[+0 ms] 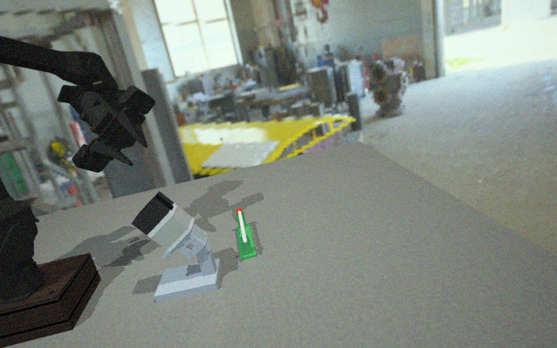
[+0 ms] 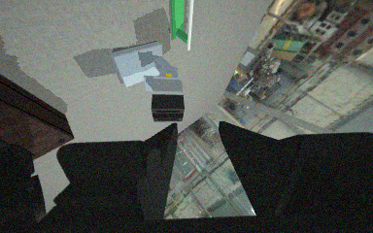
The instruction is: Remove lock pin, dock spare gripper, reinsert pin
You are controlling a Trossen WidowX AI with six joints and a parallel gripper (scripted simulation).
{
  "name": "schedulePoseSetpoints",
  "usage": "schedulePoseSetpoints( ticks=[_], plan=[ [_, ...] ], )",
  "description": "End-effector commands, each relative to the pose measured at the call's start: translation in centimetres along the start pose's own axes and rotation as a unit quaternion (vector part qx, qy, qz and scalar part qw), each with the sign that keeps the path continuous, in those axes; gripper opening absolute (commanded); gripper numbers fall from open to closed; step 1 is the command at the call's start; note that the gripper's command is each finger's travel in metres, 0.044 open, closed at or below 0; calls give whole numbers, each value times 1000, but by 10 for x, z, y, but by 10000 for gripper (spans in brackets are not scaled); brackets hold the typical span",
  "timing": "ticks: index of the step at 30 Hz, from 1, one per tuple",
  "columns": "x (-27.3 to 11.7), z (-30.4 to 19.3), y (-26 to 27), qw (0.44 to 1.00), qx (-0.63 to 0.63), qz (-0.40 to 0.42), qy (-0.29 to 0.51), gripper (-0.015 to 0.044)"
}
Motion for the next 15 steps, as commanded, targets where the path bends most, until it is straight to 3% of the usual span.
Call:
schedulePoseSetpoints(
  ticks=[1, 7, 15],
  plan=[
    [-6, 6, 0, 1000, 6, 1, -12, 180],
    [8, 19, -13, 998, -9, 60, -17, 180],
    [80, 65, -67, 962, -84, 232, -118, 180]
  ],
)
Point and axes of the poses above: the point midway between the two fingers, 35 mm back from their tips, its own x axis out along the fingers, its own y axis across the jaws, z = x × y, the point moved 1 cm from there along -x, back along the fingers, and after that the axes turned 3 degrees about -x, right-handed, at the moved point
